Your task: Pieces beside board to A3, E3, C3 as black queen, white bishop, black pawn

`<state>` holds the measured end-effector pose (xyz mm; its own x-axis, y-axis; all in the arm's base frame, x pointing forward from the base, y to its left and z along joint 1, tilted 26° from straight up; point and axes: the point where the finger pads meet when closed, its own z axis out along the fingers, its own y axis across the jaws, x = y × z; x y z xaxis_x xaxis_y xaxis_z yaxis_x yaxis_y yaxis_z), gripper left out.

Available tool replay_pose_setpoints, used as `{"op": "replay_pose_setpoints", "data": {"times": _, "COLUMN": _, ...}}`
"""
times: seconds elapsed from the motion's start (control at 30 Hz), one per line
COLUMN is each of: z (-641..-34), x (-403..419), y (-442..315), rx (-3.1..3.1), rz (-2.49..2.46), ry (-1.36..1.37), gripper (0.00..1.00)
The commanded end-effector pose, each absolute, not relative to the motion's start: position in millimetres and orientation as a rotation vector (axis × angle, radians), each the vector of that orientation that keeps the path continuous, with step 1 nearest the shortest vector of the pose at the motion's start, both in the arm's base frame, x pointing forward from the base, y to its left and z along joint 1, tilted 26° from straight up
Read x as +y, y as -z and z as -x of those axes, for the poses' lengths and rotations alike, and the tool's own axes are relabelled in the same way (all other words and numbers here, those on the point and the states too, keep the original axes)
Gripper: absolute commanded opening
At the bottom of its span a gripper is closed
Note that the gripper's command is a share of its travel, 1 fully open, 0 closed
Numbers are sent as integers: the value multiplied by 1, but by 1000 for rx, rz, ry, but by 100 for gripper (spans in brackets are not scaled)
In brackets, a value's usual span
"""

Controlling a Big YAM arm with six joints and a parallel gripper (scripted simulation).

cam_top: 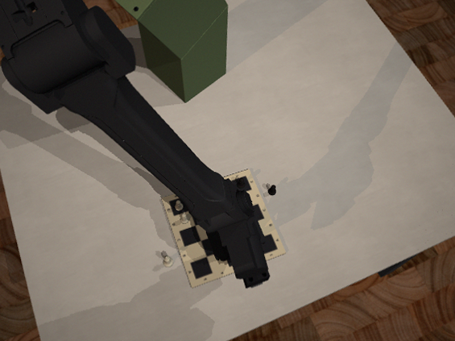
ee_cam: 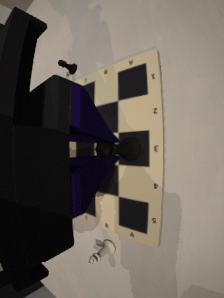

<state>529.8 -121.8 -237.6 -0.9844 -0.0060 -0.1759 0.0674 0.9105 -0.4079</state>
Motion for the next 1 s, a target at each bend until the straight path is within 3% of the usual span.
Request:
{"op": "replay_pose_setpoints", "data": {"times": 0.0, "z": -527, "x": -121, "y": 246, "rx": 2905, "rz": -28, "ry": 627, "gripper": 0}}
{"op": "replay_pose_setpoints", "data": {"times": 0.97, "z": -532, "x": -129, "y": 248, "rx": 2897, "rz": -46, "ry": 628, "gripper": 0}}
